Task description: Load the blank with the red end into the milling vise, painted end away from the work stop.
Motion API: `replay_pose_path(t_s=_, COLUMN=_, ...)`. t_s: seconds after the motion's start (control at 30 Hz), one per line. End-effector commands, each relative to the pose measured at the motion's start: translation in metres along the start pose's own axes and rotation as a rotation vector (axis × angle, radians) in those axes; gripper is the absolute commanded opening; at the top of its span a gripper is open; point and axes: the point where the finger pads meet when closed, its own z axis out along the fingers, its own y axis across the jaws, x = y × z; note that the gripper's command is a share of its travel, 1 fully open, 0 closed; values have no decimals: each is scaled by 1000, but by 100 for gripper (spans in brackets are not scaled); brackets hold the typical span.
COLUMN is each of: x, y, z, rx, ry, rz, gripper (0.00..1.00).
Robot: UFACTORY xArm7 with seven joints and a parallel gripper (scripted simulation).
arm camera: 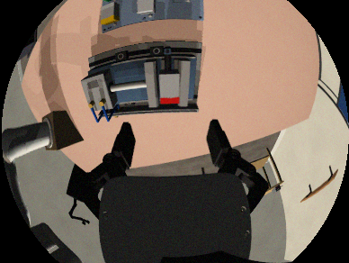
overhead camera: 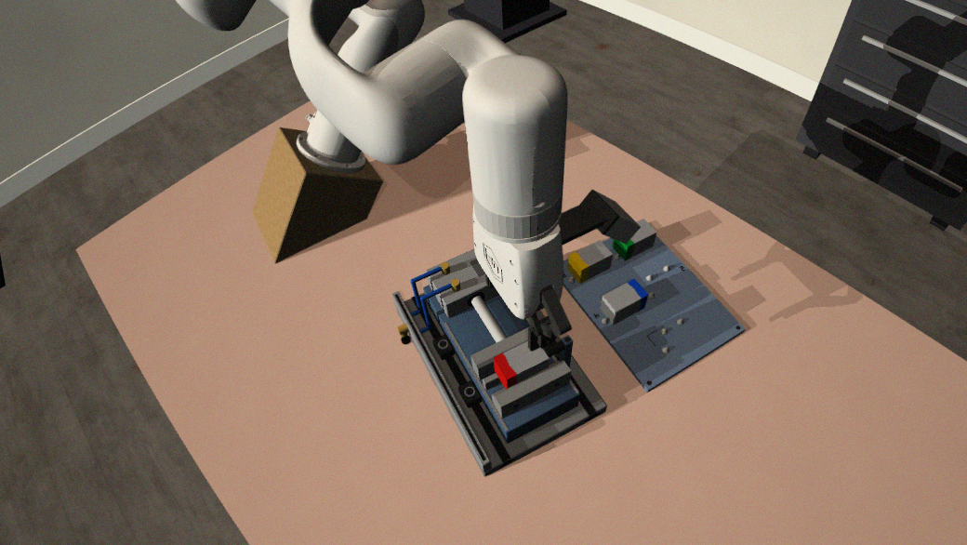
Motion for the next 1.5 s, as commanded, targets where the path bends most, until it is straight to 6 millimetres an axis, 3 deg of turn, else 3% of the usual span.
replay_pose_path(t_s=0.0, x=0, y=1, z=-2, rx=-5, ry=0, rz=0, gripper=100)
replay_pose_path(t_s=1.47, x=0, y=1, z=7, rx=-5, ry=0, rz=0, gripper=100)
